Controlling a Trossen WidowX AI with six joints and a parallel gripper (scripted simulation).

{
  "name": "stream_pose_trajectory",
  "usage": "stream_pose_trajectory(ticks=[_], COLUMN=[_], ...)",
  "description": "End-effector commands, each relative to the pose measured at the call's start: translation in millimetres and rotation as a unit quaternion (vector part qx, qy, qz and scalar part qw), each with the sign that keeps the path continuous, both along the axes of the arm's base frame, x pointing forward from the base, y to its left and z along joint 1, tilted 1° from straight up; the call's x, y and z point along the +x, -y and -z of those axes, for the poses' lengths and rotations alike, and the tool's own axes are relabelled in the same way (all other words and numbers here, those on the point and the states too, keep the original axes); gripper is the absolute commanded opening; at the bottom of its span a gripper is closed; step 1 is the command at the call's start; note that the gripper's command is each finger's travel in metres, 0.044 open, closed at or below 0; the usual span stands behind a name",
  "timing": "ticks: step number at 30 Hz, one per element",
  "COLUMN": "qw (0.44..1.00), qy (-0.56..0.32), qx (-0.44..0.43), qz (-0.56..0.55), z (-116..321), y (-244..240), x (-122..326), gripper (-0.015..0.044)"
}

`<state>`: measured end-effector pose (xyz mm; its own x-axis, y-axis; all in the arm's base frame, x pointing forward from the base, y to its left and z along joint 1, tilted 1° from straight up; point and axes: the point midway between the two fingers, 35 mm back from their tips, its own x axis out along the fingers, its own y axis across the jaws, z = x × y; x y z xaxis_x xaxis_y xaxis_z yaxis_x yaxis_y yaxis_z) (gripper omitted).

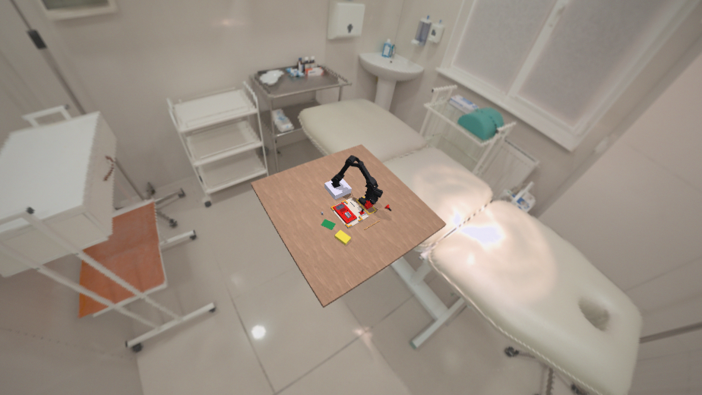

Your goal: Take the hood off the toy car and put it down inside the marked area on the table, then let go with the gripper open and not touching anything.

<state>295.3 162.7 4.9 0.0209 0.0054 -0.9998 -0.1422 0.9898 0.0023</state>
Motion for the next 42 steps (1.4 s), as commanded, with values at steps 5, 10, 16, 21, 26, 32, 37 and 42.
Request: stream_pose_trajectory(ticks=[5,10,16,21,26,32,37,42], qw=[1.000,1.000,1.000,1.000,1.000,1.000,1.000,1.000], qy=[-0.003,-0.003,-0.003,-0.003,-0.003,0.000,0.000,0.000], qx=[-0.001,-0.001,-0.001,-0.001,-0.001,0.000,0.000,0.000], qz=[0.003,0.003,0.003,0.003,0.003,0.000,0.000,0.000], z=[6,8,11,14,15,13,13,13], y=[1,1,1,1,1,0,0,0], x=[-2,-2,-2,-2,-2,0,0,0], gripper=[0.0000,0.0000,0.0000,0.0000,0.0000,0.0157,0.0289,0.0420])
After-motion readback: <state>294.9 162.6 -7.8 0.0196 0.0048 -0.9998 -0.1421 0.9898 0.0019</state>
